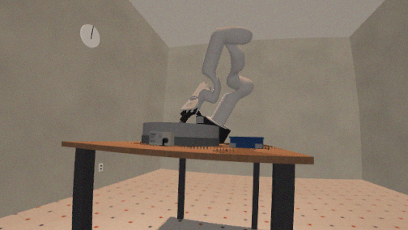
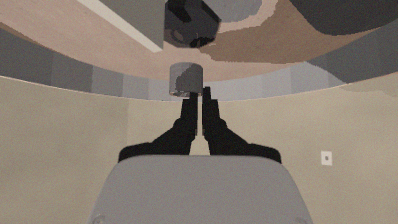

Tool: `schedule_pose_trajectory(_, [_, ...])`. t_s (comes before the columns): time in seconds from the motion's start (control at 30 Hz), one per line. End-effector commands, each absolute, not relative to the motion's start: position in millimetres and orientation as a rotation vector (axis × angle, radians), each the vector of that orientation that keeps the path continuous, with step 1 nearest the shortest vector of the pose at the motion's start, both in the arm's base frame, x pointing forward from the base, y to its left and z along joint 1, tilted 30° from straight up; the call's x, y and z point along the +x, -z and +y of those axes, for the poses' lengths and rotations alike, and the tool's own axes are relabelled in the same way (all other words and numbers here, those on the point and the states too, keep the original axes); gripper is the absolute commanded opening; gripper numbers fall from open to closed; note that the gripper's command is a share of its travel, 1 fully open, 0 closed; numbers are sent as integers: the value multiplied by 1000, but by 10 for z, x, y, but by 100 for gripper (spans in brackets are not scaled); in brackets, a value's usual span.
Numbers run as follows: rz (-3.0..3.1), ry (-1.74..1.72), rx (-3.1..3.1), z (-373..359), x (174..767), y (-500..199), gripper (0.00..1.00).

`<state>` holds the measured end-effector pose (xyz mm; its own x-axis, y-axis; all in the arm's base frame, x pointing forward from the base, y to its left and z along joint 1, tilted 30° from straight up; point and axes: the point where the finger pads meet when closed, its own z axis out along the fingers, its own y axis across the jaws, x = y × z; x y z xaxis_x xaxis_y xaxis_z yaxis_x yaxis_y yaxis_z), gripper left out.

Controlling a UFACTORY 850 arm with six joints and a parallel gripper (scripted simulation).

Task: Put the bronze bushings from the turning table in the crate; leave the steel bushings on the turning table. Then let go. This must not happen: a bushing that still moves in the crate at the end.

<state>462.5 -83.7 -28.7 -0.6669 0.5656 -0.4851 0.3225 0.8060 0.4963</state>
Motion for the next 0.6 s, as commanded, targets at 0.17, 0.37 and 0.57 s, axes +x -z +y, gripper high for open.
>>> schedule_pose_trajectory(0.17, [2343,-492,652,-781,4639,388,0])
schedule_pose_trajectory(0.37, [2343,-492,652,-729,4646,479,0])
schedule_pose_trajectory(0.57, [2343,-492,652,-695,4651,539,0])
